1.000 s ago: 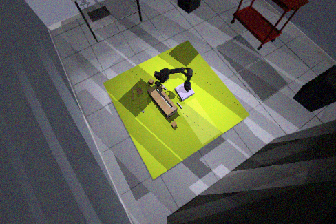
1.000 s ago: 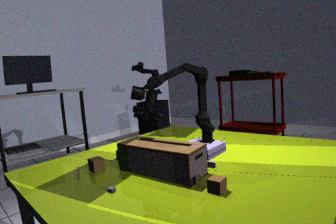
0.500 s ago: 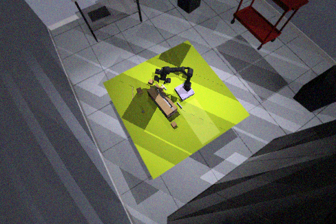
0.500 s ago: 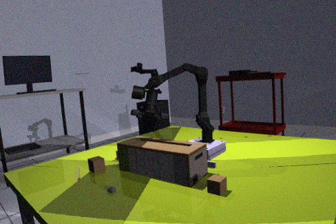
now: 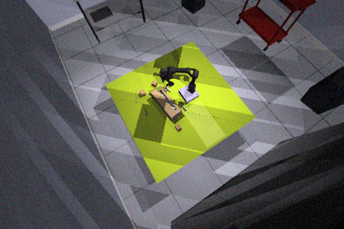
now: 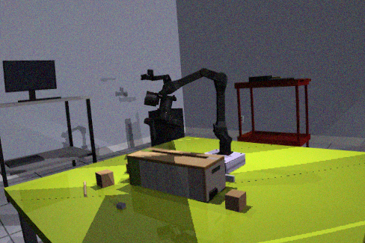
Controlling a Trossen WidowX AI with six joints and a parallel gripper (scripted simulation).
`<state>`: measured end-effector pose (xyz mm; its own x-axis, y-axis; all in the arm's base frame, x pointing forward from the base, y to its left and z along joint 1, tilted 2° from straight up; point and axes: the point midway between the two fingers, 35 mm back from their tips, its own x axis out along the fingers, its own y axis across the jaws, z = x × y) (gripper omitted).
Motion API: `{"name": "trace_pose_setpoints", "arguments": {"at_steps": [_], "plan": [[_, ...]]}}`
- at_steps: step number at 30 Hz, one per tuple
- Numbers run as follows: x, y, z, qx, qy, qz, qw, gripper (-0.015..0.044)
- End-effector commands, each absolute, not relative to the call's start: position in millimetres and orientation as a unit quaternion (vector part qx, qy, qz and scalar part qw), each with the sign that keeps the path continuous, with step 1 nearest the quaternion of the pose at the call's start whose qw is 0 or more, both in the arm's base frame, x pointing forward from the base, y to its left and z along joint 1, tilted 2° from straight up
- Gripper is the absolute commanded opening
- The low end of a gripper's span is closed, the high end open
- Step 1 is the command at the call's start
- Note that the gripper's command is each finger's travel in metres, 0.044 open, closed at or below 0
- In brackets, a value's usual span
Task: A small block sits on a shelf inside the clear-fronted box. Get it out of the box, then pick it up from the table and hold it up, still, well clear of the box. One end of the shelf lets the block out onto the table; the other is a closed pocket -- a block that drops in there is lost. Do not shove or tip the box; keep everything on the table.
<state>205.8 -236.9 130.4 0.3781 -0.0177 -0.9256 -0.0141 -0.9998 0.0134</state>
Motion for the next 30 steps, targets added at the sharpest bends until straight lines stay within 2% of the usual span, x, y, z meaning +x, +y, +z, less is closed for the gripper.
{"name": "trace_pose_setpoints", "arguments": {"at_steps": [1, 6, 13, 30], "plan": [[206, -237, 135, 0.836, -0.033, -0.546, -0.028, 0.0285], [207, -237, 133, 0.836, -0.033, -0.546, -0.028, 0.0285], [205, -240, 43, 0.836, -0.033, -0.547, -0.028, 0.0285], [205, -240, 24, 0.836, -0.033, -0.547, -0.028, 0.0285]]}}
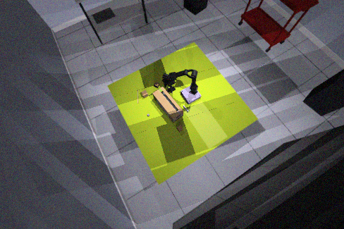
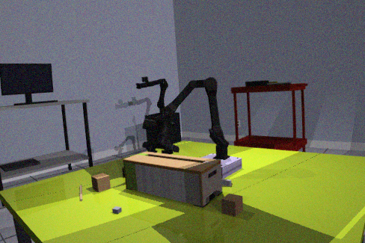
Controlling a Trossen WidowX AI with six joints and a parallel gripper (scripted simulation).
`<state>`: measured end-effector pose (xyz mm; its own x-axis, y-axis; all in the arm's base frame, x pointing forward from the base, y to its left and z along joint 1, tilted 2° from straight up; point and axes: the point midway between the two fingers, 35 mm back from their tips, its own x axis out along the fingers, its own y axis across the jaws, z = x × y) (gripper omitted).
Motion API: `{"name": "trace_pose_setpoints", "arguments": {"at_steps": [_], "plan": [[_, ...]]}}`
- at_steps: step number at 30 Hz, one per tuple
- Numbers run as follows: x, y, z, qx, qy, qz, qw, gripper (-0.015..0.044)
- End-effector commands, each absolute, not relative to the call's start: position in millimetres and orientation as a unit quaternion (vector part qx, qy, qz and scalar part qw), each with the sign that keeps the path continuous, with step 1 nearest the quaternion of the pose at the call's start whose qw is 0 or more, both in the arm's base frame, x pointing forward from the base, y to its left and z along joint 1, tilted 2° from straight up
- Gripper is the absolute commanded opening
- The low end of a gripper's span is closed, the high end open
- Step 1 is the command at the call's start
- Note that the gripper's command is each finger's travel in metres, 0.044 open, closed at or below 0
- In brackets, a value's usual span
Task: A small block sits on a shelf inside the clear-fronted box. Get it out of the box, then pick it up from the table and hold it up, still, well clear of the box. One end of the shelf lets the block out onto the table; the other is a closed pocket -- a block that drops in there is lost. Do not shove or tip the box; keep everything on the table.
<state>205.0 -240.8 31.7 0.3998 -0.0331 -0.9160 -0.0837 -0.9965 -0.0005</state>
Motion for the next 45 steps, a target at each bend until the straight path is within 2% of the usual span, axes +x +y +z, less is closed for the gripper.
{"name": "trace_pose_setpoints", "arguments": {"at_steps": [1, 29, 36, 40, 43, 45], "plan": [[205, -240, 22, -0.836, 0.033, 0.547, 0.028, 0.0285], [205, -236, -19, -0.836, 0.033, 0.547, 0.028, 0.0285], [205, -236, -19, -0.836, 0.033, 0.547, 0.028, 0.0101], [205, -236, -19, -0.836, 0.033, 0.547, 0.028, 0.0075], [205, -237, -11, -0.836, 0.033, 0.547, 0.027, 0.0000], [206, -238, 2, -0.836, 0.032, 0.547, 0.027, 0.0000]]}}
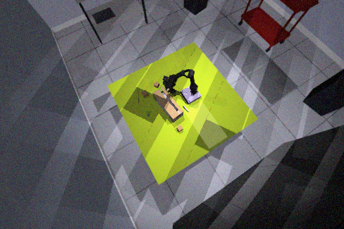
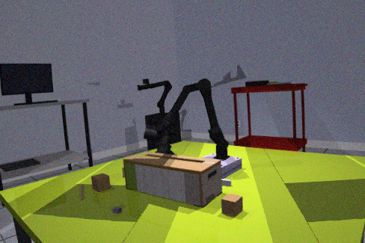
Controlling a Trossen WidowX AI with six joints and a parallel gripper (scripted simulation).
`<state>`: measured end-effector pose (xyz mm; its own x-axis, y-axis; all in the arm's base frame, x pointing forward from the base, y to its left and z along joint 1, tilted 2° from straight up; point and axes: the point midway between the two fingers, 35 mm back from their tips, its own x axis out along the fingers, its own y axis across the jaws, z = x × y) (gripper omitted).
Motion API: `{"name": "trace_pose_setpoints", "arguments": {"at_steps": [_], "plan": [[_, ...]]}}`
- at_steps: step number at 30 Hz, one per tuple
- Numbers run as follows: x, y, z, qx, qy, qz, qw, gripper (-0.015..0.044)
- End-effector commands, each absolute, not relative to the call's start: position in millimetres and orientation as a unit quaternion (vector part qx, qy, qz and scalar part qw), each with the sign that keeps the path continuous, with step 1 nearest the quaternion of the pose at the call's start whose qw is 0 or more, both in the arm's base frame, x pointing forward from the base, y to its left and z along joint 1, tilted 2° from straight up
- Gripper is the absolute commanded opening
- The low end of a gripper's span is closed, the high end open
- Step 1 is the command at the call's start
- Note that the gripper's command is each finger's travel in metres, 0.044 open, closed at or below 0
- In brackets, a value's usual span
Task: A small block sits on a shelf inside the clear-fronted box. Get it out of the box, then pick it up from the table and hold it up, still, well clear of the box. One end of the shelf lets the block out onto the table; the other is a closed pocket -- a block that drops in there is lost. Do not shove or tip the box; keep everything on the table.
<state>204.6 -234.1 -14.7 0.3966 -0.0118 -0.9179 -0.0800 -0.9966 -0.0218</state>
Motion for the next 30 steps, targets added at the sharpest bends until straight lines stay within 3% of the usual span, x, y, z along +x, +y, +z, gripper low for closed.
{"name": "trace_pose_setpoints", "arguments": {"at_steps": [1, 13, 30], "plan": [[206, -238, 9, -0.836, 0.032, 0.547, 0.027, 0.0000], [206, -236, 47, -0.836, 0.038, 0.547, 0.029, 0.0000], [205, -202, 108, -0.815, 0.198, 0.531, 0.121, 0.0000]]}}
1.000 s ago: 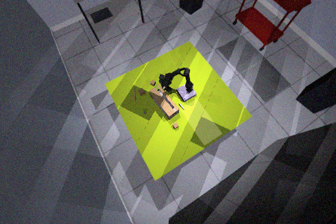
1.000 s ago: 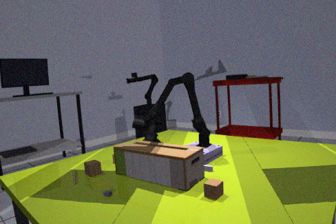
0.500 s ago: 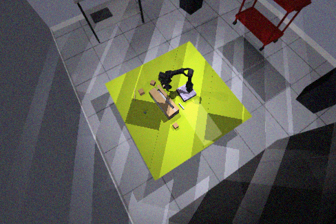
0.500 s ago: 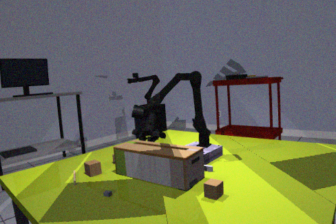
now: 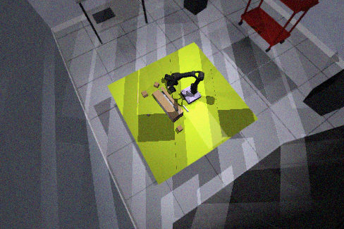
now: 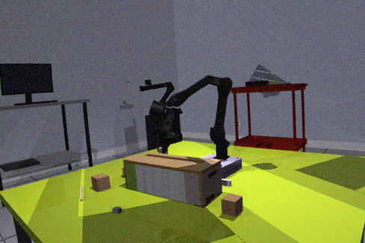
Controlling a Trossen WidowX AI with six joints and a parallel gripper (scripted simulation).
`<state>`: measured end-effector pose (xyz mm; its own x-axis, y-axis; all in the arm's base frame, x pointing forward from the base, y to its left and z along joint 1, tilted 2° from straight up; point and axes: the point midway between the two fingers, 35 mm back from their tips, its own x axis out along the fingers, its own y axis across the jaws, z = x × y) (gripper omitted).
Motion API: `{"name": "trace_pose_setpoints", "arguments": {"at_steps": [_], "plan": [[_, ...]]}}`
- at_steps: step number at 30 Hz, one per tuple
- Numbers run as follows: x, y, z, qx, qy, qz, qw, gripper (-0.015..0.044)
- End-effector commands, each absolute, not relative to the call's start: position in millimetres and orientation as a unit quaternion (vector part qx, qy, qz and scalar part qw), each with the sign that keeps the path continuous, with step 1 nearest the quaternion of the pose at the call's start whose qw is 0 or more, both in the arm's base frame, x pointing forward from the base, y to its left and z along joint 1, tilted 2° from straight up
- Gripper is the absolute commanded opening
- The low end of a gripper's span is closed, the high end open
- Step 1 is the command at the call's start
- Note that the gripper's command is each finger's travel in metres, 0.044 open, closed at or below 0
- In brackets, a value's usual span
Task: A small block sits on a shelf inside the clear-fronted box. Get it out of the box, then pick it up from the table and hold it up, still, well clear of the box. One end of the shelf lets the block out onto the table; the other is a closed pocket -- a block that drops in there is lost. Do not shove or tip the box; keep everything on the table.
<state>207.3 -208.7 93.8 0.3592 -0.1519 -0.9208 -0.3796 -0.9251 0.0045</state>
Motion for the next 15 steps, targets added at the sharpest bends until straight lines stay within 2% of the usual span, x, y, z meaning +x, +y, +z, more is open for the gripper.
{"name": "trace_pose_setpoints", "arguments": {"at_steps": [1, 15], "plan": [[205, -200, 111, -0.814, 0.207, 0.528, 0.127, 0.0000], [195, -176, 144, -0.802, 0.303, 0.479, 0.188, 0.0000]]}}
